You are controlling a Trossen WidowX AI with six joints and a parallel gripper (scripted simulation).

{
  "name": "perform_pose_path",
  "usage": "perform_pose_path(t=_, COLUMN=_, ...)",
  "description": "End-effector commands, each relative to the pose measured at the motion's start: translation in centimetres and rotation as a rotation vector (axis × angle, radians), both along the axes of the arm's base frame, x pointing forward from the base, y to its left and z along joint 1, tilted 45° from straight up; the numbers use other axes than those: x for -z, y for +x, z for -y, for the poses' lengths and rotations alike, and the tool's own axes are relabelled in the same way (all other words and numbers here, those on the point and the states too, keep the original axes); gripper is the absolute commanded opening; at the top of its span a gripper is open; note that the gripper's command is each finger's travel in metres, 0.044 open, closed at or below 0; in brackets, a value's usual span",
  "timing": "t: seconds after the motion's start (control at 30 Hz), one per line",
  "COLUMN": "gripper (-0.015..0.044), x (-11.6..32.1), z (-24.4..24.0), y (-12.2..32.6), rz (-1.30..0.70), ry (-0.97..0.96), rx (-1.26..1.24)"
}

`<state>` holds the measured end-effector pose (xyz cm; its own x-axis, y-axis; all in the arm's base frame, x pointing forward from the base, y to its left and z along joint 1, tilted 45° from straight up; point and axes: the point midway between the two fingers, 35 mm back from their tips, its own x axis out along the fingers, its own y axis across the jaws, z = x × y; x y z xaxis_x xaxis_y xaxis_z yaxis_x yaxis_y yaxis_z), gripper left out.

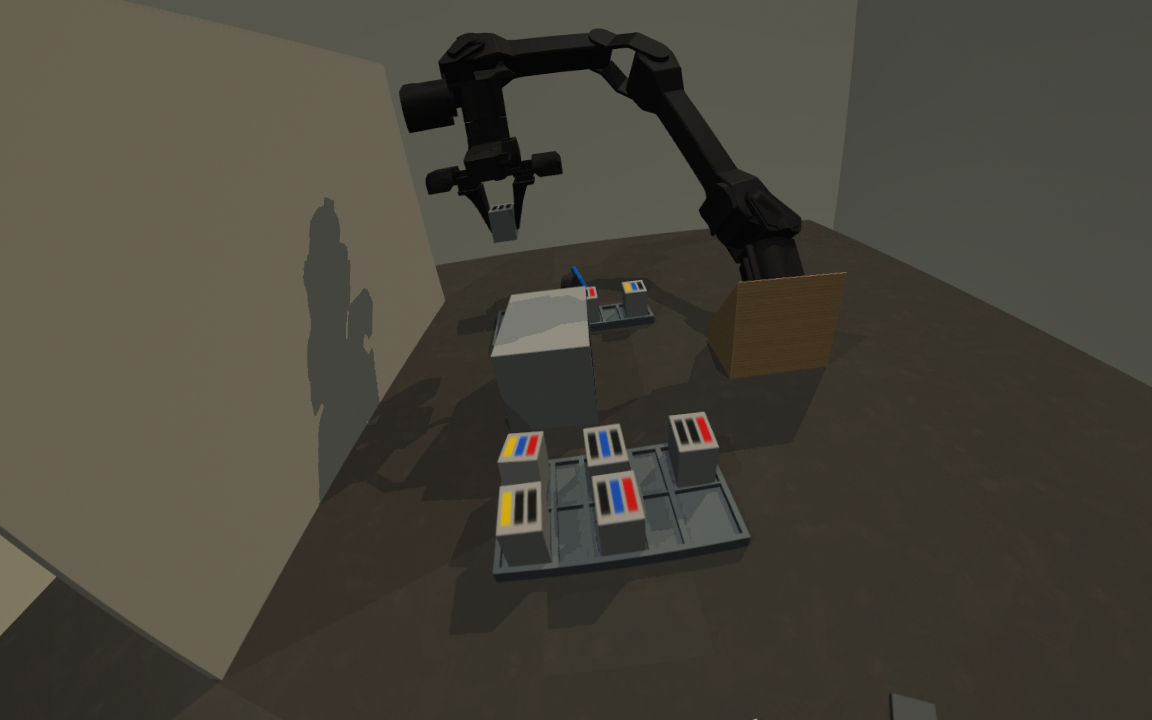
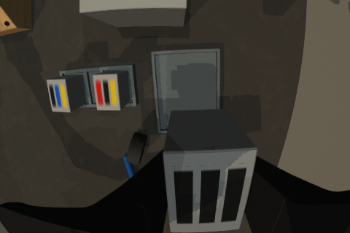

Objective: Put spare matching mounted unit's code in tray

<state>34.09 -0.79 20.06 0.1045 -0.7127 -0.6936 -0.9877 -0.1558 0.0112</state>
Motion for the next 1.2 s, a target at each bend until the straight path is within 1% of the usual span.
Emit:
perform_pose_path(t=0.0, gripper=0.0, x=0.2, z=0.2, y=0.1, rz=-0.002, ry=-0.004, rx=-0.004)
perform_pose_path(t=1.17, gripper=0.0, x=2.3, z=2.1, y=0.9, rz=-0.003, ry=0.007, rx=0.001)
